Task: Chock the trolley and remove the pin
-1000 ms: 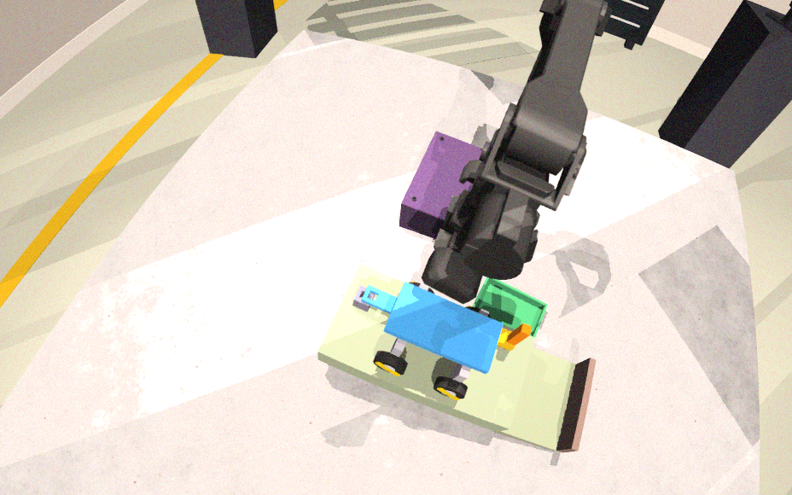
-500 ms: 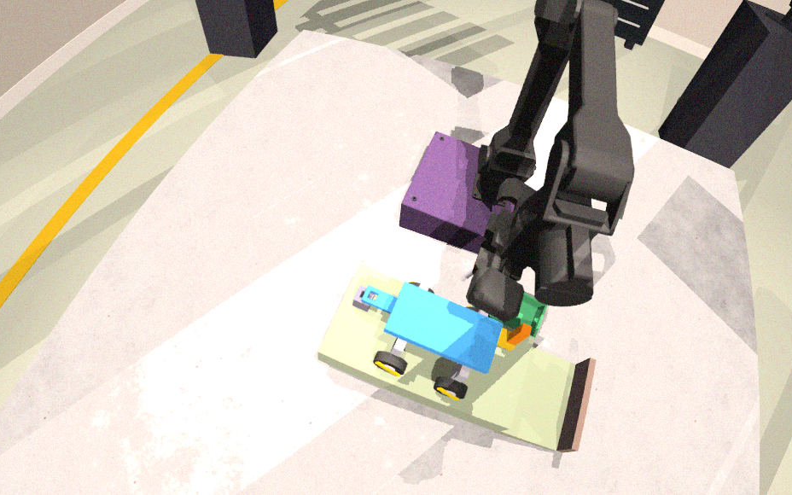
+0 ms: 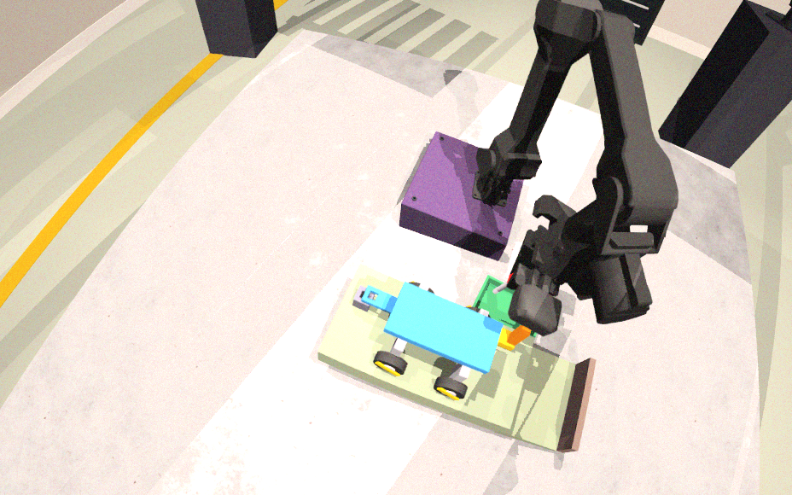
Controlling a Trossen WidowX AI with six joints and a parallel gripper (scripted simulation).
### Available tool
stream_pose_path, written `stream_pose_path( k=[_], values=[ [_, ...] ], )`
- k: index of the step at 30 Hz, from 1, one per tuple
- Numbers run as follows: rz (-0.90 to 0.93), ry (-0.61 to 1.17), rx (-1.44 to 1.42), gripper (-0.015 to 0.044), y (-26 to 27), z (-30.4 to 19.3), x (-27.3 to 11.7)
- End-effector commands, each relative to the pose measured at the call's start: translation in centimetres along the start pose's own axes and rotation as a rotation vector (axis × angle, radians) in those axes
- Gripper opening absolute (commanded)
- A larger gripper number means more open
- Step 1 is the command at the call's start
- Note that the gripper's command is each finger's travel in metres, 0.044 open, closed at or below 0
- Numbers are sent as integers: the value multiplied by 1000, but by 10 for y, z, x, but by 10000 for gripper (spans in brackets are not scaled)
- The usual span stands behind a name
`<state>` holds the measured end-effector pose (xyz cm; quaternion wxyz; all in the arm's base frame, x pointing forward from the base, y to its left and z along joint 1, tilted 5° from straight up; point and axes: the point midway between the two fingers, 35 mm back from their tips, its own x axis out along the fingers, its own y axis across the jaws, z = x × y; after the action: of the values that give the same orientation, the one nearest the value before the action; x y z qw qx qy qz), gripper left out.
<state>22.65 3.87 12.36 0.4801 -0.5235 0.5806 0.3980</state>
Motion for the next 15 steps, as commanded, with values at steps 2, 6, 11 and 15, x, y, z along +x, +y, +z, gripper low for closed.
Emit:
stream_pose_path(
  k=[2, 6, 11, 15],
  values=[
    [-5, -7, 7, 0, 0, 19, -5],
    [-5, -8, 7, 0, 0, 30, -7],
    [-6, -16, -31, 0, 0, 29, -7],
    [-14, -41, -149, 0, 1, 28, -7]
  ],
)
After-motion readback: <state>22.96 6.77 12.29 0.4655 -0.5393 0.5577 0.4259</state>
